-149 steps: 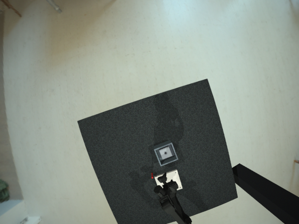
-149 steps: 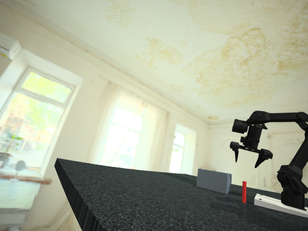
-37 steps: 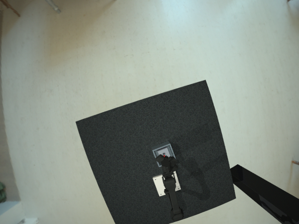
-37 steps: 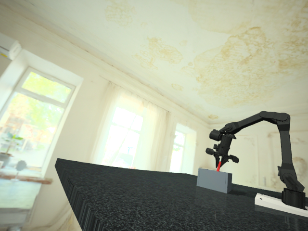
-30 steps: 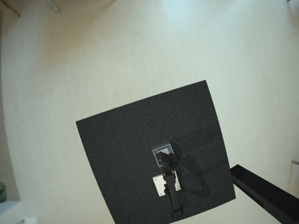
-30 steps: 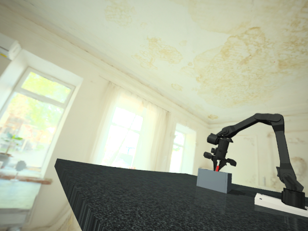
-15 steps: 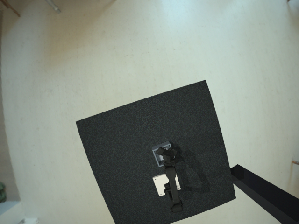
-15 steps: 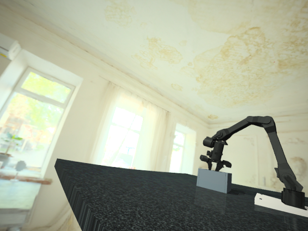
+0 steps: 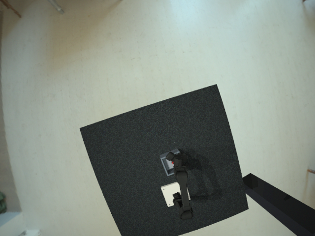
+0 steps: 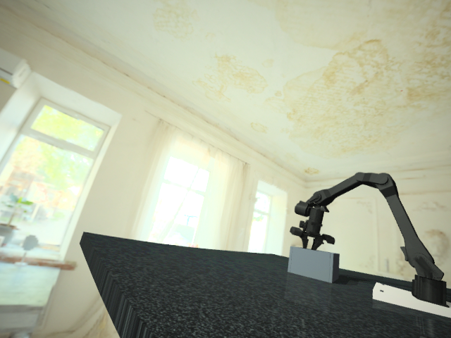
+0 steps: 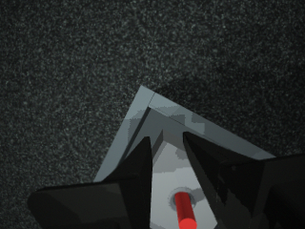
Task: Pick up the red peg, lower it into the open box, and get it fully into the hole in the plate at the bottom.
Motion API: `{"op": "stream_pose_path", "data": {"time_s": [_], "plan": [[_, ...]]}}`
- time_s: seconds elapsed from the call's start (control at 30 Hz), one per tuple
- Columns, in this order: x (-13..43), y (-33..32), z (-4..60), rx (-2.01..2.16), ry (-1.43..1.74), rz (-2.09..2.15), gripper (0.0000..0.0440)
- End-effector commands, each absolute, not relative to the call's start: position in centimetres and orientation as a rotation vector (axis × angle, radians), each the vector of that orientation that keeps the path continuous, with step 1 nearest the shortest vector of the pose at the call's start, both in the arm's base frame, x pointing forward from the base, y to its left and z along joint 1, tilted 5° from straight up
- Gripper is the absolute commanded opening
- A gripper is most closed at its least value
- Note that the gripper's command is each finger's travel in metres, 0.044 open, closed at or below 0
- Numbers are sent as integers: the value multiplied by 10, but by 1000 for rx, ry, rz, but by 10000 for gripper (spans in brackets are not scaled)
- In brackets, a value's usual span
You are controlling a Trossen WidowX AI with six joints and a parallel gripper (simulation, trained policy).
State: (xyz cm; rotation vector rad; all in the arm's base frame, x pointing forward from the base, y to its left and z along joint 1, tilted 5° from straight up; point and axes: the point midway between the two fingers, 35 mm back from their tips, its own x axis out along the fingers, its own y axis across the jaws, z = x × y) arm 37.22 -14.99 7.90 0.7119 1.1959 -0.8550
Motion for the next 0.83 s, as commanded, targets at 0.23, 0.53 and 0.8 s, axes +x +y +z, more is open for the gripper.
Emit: {"op": "stream_pose_path", "data": {"time_s": [0.23,0.53,0.8], "plan": [[384,-184,93,693,1151,-864,112],[386,-209,101,675,1130,-879,100],[386,-212,102,673,1127,-881,98]]}}
